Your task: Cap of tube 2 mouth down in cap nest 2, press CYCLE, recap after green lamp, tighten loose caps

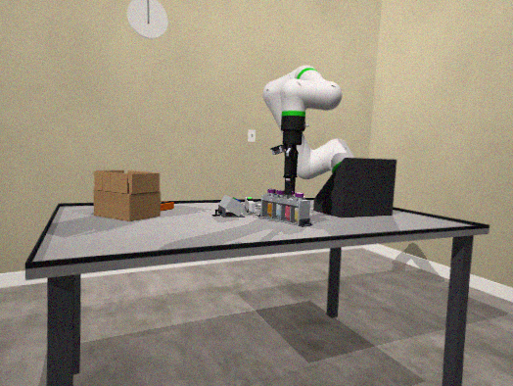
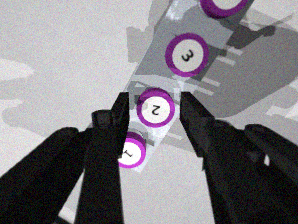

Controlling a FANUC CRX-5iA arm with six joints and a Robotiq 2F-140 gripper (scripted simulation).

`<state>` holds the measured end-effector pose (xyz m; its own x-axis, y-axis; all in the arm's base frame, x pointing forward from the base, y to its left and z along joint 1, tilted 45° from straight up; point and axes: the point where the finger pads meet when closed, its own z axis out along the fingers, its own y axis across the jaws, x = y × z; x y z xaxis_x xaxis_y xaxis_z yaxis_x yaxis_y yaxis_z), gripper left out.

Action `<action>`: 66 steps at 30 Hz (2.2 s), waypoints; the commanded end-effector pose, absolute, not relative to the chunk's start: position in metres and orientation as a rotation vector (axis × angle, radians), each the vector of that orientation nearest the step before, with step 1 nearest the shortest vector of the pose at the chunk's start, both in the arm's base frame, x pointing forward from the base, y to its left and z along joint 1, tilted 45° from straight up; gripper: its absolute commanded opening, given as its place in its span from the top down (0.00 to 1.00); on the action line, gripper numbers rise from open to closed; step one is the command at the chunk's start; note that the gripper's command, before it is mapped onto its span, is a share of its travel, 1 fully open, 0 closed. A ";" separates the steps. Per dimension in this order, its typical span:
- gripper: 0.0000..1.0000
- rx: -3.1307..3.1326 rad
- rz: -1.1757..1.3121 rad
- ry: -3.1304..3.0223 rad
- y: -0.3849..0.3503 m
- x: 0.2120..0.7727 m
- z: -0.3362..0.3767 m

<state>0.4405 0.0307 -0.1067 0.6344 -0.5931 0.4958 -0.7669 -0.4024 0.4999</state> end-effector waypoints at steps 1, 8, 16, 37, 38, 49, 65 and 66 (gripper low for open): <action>0.70 2.136 0.310 -1.056 0.031 0.441 -0.106; 0.70 2.136 0.310 -1.056 0.031 0.441 -0.106; 0.70 2.087 0.357 -1.165 0.031 0.441 -0.106; 0.70 1.395 0.774 -2.093 0.031 0.441 -0.107; 0.70 1.395 0.774 -2.093 0.031 0.441 -0.107; 0.59 1.395 0.774 -2.093 0.031 0.441 -0.107; 0.59 1.757 0.595 -1.703 0.031 0.441 -0.107; 0.59 1.803 0.569 -1.642 0.031 0.441 -0.107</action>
